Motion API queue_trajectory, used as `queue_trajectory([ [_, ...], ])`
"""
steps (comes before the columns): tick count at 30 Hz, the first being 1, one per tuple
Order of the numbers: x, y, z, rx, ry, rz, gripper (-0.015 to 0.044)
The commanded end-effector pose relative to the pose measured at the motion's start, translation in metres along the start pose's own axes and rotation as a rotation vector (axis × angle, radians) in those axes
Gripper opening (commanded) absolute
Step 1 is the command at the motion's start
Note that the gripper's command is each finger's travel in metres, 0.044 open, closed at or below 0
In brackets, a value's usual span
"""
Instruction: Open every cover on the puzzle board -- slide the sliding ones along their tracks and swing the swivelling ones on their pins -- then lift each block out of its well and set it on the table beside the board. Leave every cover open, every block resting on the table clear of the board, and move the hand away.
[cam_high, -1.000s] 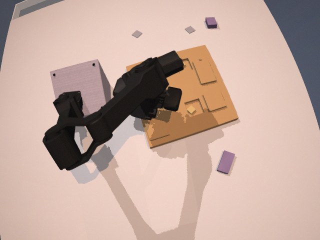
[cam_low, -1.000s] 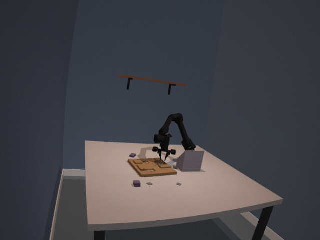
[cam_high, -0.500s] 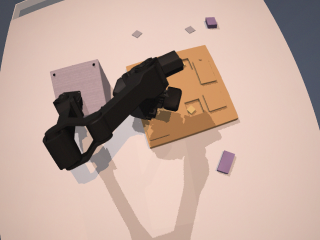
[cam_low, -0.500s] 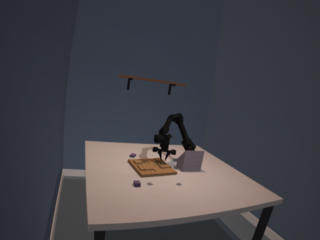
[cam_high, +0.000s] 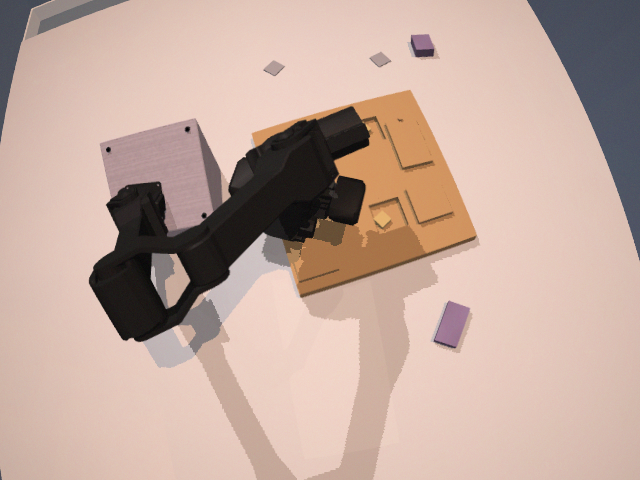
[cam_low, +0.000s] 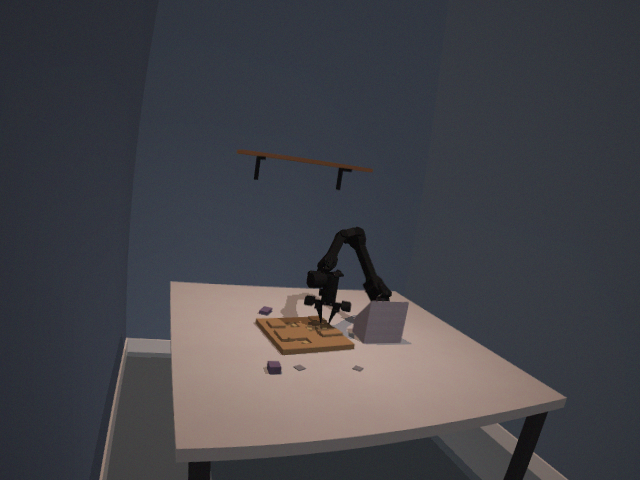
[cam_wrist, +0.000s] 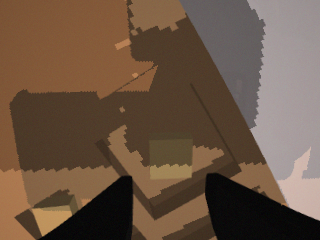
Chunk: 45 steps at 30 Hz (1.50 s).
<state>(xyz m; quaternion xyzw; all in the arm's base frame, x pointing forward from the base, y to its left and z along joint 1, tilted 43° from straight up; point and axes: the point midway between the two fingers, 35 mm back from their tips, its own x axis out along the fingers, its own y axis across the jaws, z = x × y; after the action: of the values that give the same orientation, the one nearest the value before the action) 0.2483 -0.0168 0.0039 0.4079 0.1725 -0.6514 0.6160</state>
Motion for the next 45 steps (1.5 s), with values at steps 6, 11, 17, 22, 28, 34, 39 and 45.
queue_trajectory([
  [6,0.011,-0.002,0.002,-0.011,-0.009,-0.003,0.0144],
  [11,0.015,-0.002,0.002,-0.011,-0.010,-0.003,0.0144],
  [17,0.015,-0.002,0.002,-0.011,-0.010,-0.003,0.0144],
  [22,0.016,-0.002,0.002,-0.011,-0.010,-0.003,0.0144],
  [28,0.022,-0.002,0.003,-0.011,-0.010,-0.002,0.0144],
  [34,0.026,-0.003,0.003,-0.011,-0.010,-0.002,0.0144],
  [39,0.024,-0.001,0.002,-0.001,-0.004,-0.002,0.0137],
  [45,0.024,-0.001,0.002,-0.001,-0.004,-0.002,0.0097],
])
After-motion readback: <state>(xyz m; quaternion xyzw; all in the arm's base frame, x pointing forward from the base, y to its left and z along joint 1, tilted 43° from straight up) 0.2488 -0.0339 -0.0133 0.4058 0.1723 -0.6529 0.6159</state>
